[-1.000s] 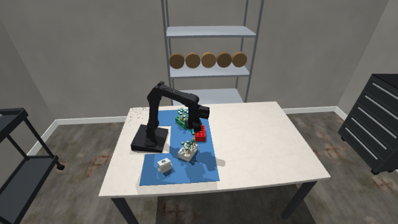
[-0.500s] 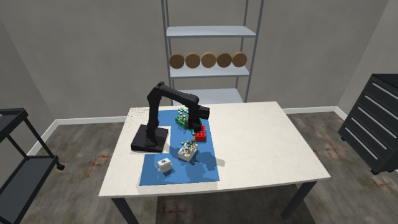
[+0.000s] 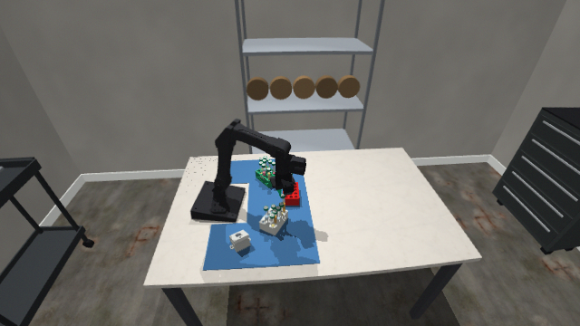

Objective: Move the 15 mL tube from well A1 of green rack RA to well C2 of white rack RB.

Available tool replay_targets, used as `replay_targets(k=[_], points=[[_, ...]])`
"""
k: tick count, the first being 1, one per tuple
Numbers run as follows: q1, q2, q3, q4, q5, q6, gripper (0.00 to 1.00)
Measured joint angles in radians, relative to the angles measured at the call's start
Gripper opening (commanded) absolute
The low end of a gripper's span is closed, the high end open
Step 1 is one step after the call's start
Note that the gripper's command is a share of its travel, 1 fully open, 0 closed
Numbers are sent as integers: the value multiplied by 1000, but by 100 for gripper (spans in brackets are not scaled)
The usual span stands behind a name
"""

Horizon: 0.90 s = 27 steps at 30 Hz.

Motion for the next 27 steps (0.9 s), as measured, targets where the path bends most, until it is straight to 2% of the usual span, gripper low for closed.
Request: replay_targets(k=[27], points=[[3, 10, -34, 34, 3, 4, 0]])
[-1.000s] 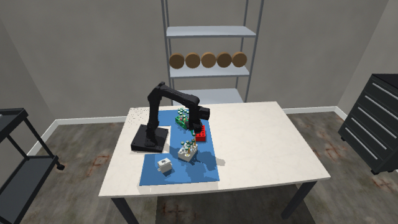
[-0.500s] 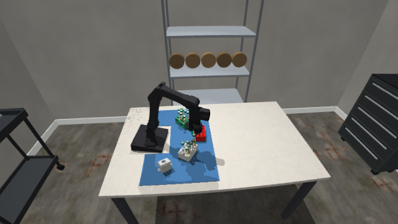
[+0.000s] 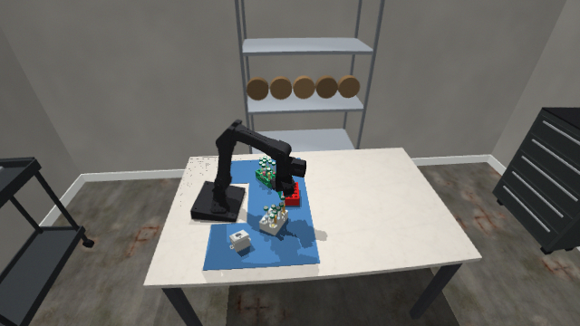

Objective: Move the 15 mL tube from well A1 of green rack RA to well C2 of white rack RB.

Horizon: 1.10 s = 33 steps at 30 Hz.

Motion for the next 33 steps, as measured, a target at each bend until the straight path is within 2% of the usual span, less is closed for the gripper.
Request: replay_targets(k=[33], points=[[3, 15, -38, 47, 2, 3, 0]])
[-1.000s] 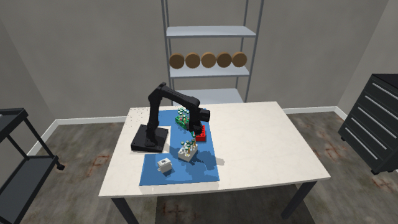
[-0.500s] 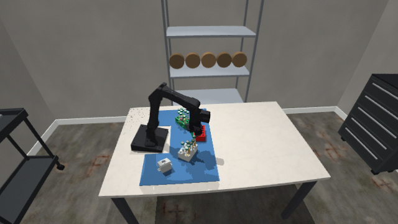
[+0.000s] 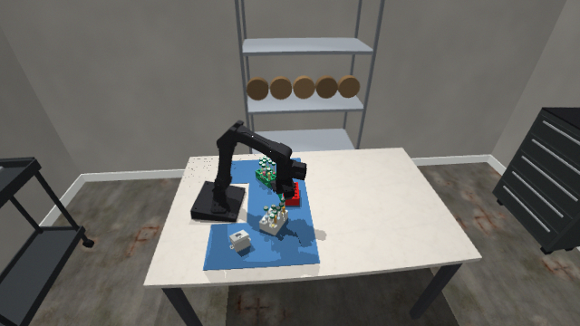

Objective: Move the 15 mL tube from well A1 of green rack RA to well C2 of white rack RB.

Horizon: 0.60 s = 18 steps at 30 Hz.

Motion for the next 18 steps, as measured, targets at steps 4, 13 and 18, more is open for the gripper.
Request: replay_targets(k=[4, 13, 18], points=[[0, 2, -6, 7, 0, 0, 0], [1, 5, -16, 20, 0, 1, 0], [1, 6, -19, 24, 0, 1, 0]])
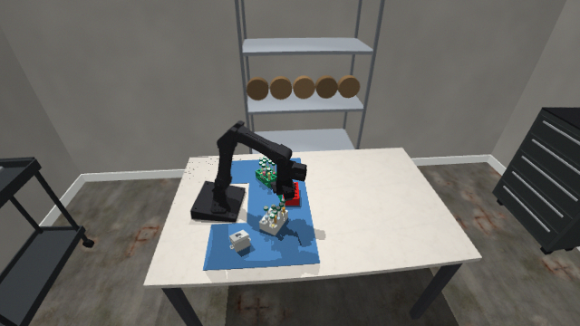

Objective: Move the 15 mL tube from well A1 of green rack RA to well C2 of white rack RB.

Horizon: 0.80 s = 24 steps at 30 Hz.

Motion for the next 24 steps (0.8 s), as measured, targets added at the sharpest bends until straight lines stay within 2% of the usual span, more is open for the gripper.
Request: replay_targets(k=[18, 19, 24], points=[[0, 2, -4, 5, 0, 0, 0], [0, 2, -4, 5, 0, 0, 24], [0, 2, -4, 6, 0, 0, 24]])
